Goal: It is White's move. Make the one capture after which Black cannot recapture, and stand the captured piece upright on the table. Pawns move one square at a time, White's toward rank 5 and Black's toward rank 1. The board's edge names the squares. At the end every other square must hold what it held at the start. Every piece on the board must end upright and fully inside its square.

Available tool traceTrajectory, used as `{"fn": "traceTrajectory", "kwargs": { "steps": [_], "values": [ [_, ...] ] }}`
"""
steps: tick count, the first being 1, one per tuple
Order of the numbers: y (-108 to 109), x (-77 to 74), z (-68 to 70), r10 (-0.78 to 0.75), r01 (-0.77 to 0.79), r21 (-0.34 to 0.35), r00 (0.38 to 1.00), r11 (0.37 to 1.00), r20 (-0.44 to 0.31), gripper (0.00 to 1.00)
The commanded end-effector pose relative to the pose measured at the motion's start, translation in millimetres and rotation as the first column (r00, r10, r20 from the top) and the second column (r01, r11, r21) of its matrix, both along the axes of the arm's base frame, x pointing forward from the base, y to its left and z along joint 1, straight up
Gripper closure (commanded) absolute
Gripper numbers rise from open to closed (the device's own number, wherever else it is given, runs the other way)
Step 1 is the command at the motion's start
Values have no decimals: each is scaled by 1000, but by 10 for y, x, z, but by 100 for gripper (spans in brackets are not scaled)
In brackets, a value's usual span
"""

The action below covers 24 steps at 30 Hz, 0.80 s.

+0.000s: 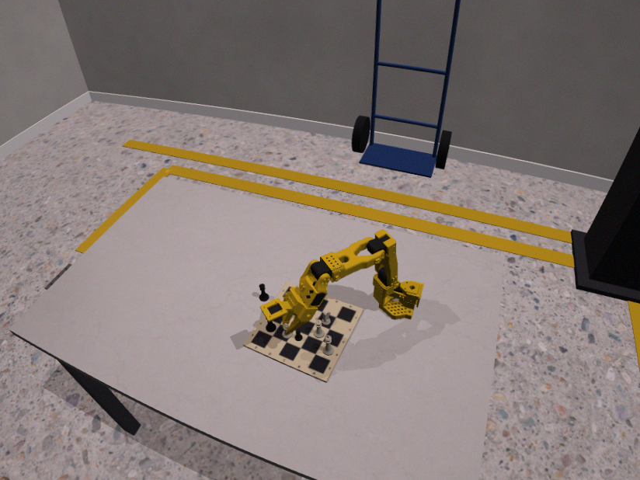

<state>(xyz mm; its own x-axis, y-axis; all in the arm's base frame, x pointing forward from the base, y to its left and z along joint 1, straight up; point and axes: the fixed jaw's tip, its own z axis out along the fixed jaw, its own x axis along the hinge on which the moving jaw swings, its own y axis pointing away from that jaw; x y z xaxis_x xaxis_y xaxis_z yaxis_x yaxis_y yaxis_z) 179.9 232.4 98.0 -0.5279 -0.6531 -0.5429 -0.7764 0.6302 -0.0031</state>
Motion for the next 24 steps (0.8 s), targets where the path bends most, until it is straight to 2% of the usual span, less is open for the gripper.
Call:
{"fn": "traceTrajectory", "kwargs": {
  "steps": [1,12,24],
  "values": [
    [10,-21,-36,13,-13,-16,1000,1000,-10,100],
    [12,-19,-82,13,-13,-16,1000,1000,-10,100],
    [16,-16,-280,13,-13,-16,1000,1000,-10,100]
  ]
}}
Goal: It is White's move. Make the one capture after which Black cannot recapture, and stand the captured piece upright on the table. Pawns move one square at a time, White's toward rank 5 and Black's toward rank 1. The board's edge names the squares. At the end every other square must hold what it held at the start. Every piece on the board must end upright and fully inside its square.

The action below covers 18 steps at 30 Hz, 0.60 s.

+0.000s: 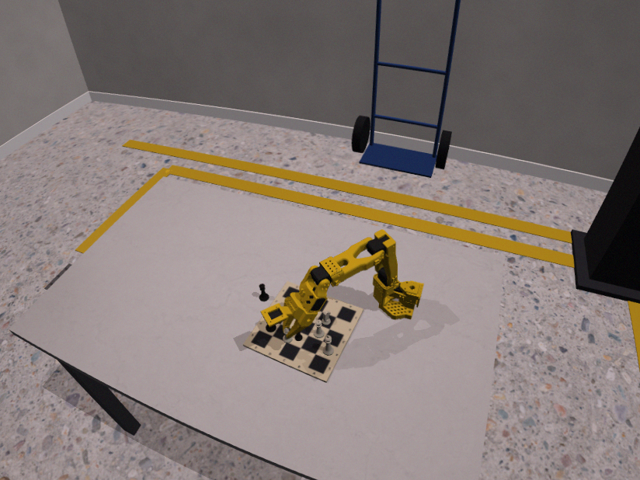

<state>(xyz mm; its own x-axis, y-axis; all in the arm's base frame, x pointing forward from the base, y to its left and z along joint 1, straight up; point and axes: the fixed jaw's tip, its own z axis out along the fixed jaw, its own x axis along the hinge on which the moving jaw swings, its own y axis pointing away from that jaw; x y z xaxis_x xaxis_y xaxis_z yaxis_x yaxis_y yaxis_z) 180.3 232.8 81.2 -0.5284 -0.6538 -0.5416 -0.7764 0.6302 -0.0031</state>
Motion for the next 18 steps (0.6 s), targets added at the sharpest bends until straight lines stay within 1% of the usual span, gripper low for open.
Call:
{"fn": "traceTrajectory", "kwargs": {
  "steps": [1,3,12,18],
  "values": [
    [13,-19,-133,13,-13,-15,1000,1000,-9,100],
    [13,-19,-133,13,-13,-15,1000,1000,-9,100],
    [16,-16,-319,13,-13,-15,1000,1000,-9,100],
    [18,-15,-414,13,-13,-15,1000,1000,-9,100]
  ]
}}
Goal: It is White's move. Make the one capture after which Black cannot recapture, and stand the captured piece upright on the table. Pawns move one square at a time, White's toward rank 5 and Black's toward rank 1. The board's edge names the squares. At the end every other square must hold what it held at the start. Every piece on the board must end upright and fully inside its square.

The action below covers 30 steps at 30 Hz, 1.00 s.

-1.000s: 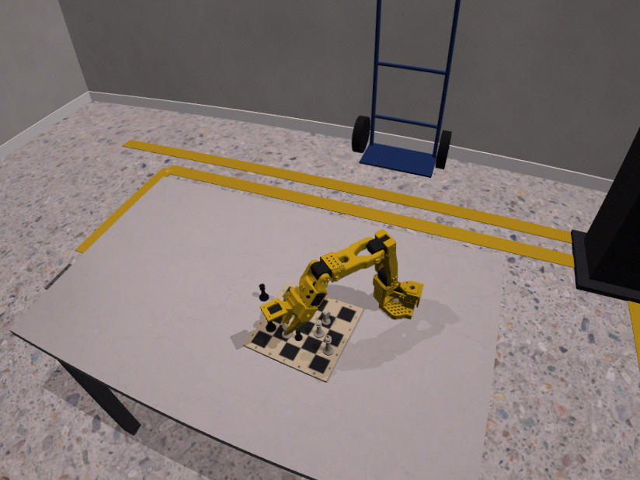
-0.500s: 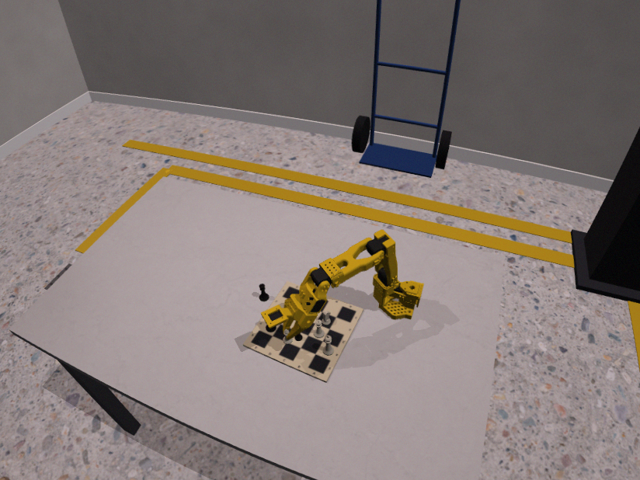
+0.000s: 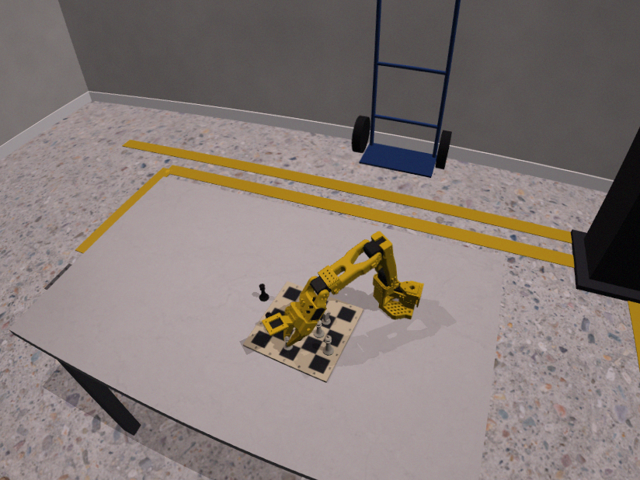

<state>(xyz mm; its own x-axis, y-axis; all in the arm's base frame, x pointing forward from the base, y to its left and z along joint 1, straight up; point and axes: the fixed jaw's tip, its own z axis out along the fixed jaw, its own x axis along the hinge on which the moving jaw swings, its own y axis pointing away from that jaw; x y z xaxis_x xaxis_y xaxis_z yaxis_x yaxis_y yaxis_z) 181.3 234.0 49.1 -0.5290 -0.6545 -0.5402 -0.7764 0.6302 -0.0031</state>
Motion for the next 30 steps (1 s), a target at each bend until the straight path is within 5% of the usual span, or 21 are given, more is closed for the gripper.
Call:
{"fn": "traceTrajectory", "kwargs": {
  "steps": [1,30],
  "values": [
    [5,-25,-94,13,-13,-14,1000,1000,-8,100],
    [-30,-55,-215,13,-13,-14,1000,1000,-9,100]
  ]
}}
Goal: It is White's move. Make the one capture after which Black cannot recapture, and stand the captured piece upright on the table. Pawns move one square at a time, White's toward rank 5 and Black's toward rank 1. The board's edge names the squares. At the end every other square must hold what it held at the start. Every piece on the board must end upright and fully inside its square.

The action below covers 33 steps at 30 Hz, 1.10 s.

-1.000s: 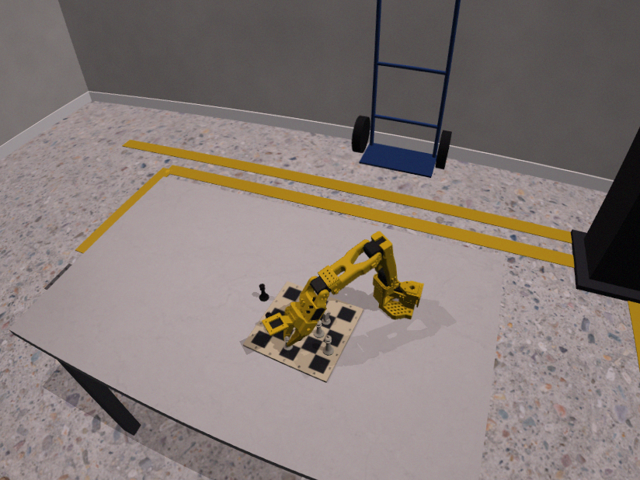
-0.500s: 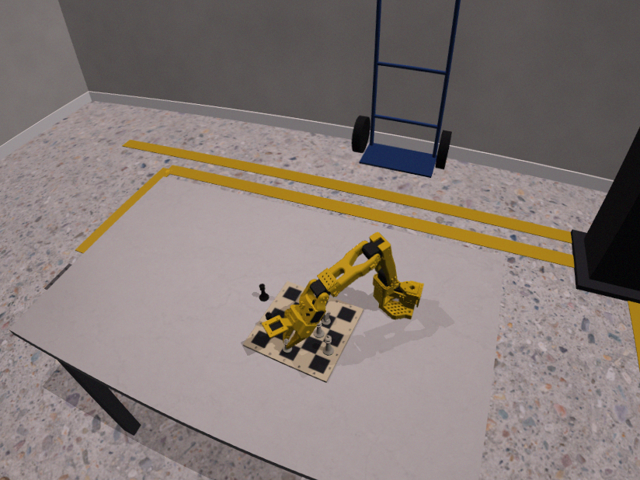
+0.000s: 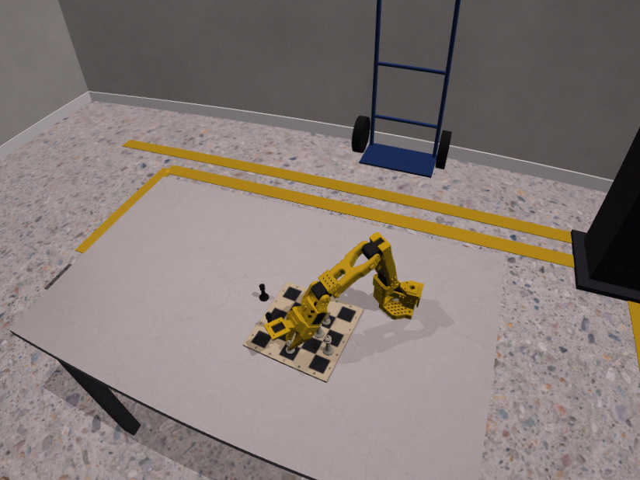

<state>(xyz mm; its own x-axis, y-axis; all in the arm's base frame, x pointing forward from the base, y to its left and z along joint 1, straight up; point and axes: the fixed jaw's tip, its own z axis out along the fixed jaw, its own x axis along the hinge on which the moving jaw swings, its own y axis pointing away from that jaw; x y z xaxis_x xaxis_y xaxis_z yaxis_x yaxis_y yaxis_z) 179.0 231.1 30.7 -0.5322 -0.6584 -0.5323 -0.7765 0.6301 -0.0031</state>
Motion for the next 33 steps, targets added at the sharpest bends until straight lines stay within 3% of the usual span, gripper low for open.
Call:
{"fn": "traceTrajectory", "kwargs": {
  "steps": [1,33],
  "values": [
    [-1,-31,-31,13,-13,-7,1000,1000,-3,100],
    [34,-2,81,13,-13,-7,1000,1000,-2,100]
  ]
}}
